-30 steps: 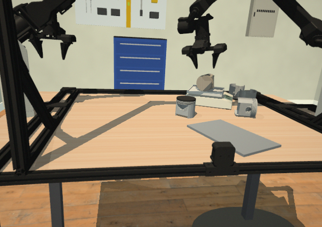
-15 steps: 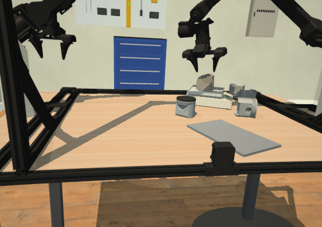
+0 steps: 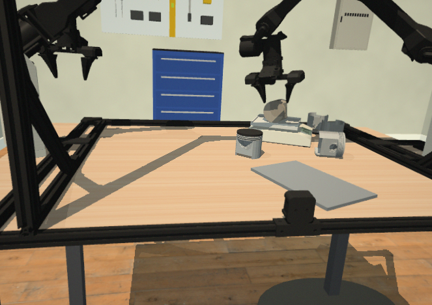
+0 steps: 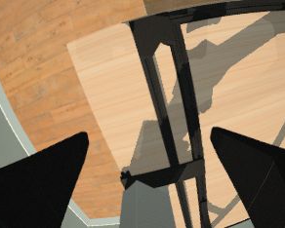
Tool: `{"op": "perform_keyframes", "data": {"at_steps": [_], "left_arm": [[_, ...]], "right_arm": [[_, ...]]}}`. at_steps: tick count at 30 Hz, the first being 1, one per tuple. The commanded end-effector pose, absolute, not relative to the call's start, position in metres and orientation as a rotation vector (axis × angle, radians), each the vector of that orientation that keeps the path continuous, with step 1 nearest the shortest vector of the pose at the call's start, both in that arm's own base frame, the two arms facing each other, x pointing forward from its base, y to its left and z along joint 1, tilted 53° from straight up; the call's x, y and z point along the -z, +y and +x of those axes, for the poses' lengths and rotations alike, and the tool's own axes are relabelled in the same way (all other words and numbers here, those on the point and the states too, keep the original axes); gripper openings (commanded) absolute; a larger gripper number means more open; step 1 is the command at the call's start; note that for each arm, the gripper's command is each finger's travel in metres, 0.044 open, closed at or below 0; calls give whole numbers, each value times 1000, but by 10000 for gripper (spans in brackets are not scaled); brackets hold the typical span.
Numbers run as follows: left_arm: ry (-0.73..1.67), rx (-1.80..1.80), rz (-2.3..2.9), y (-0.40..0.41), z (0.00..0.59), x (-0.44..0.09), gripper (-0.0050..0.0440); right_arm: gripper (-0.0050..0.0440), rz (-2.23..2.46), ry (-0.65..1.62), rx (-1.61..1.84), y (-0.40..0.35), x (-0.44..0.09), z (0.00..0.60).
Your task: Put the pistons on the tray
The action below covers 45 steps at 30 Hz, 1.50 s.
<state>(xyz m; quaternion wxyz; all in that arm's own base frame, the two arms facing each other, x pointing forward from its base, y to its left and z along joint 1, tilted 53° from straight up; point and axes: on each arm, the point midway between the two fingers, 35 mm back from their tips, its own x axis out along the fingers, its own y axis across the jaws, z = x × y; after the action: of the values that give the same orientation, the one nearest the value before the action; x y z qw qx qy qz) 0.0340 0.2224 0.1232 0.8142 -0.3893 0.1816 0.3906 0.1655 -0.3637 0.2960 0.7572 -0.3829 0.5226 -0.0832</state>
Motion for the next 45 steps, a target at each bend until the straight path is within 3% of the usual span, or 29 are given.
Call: {"op": "perform_keyframes", "data": {"at_steps": [1, 22, 23, 45], "left_arm": [[386, -832, -830, 222, 34, -123, 440], [386, -832, -830, 222, 34, -123, 440], [386, -832, -830, 222, 34, -123, 440], [386, -832, -830, 222, 34, -123, 440]], "right_arm": [[378, -813, 1150, 171, -369, -284, 169], [378, -807, 1151, 170, -382, -264, 179], [158, -807, 1151, 170, -382, -264, 179], [158, -807, 1151, 170, -382, -264, 179]]}}
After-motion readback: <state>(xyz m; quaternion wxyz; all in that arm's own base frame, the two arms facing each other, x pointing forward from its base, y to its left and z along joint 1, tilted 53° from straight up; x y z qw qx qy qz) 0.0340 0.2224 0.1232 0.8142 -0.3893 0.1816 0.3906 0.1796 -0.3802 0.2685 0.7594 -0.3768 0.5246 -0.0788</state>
